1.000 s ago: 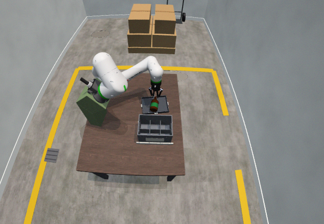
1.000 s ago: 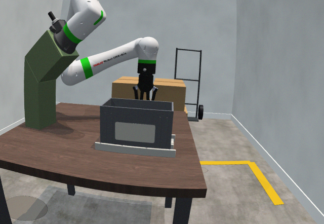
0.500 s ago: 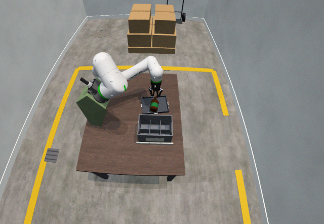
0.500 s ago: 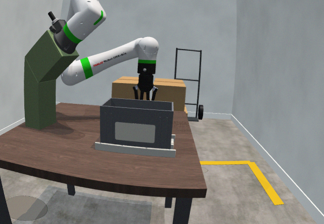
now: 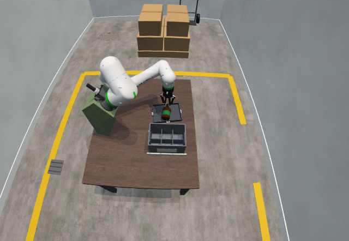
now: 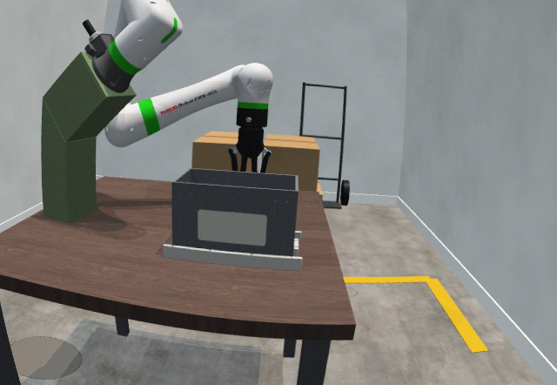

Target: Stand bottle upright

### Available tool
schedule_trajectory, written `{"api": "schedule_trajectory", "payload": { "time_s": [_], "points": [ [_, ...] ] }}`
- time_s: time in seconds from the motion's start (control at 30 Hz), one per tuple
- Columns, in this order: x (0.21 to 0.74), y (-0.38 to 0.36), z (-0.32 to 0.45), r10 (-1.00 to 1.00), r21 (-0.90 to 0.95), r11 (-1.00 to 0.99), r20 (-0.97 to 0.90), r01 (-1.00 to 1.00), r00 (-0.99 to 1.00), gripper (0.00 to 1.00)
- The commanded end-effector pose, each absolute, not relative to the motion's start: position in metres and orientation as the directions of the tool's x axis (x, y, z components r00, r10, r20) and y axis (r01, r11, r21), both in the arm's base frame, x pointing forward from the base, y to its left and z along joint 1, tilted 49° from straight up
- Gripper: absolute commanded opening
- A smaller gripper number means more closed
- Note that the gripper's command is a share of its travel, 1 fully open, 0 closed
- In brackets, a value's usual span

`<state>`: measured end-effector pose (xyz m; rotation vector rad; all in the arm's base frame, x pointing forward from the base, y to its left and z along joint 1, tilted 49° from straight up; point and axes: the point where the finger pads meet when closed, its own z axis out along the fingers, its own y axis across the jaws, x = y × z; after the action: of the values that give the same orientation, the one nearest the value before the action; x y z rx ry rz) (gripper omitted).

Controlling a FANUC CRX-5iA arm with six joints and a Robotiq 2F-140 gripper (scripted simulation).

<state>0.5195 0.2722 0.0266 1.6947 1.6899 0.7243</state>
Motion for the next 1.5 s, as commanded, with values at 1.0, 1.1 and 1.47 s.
{"api": "schedule_trajectory", "payload": {
  "time_s": [1.0, 1.1, 1.47],
  "points": [
    [0.503, 0.273, 0.04, 0.998, 0.758, 0.021, -0.05, 0.652, 0.026, 0.0],
    [0.502, 0.273, 0.041, 0.998, 0.758, 0.021, -0.05, 0.652, 0.026, 0.0],
    [0.49, 0.274, 0.052, 0.998, 0.758, 0.021, -0.05, 0.652, 0.026, 0.0]
  ]
}}
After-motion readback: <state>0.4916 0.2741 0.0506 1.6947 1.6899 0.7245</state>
